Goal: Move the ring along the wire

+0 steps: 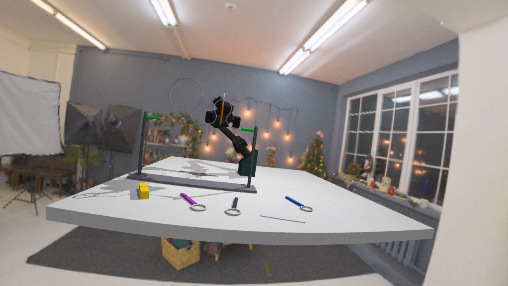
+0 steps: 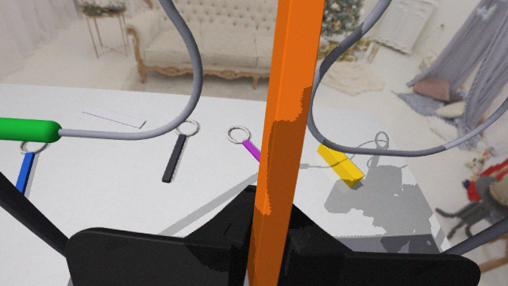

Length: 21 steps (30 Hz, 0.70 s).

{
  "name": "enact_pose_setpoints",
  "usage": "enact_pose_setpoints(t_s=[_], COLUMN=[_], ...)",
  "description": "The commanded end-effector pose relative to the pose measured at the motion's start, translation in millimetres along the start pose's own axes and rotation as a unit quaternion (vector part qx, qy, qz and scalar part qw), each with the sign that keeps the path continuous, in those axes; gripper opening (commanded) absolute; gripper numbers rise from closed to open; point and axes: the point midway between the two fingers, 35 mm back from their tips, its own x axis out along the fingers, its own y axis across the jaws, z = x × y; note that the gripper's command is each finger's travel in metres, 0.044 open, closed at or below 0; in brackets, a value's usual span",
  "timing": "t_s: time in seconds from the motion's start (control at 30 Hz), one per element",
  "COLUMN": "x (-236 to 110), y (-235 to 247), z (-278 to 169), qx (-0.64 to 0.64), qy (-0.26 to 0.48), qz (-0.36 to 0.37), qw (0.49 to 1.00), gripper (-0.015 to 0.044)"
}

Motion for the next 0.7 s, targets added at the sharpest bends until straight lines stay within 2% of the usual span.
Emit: enact_pose_setpoints(t_s=[0.0, 0.67], x=[1, 0], y=[-6, -39], z=[-3, 7], qx=[-0.046, -0.249], qy=[-0.002, -0.028], qz=[-0.024, -0.137], qw=[0.999, 0.958], gripper=[-0.015, -0.015])
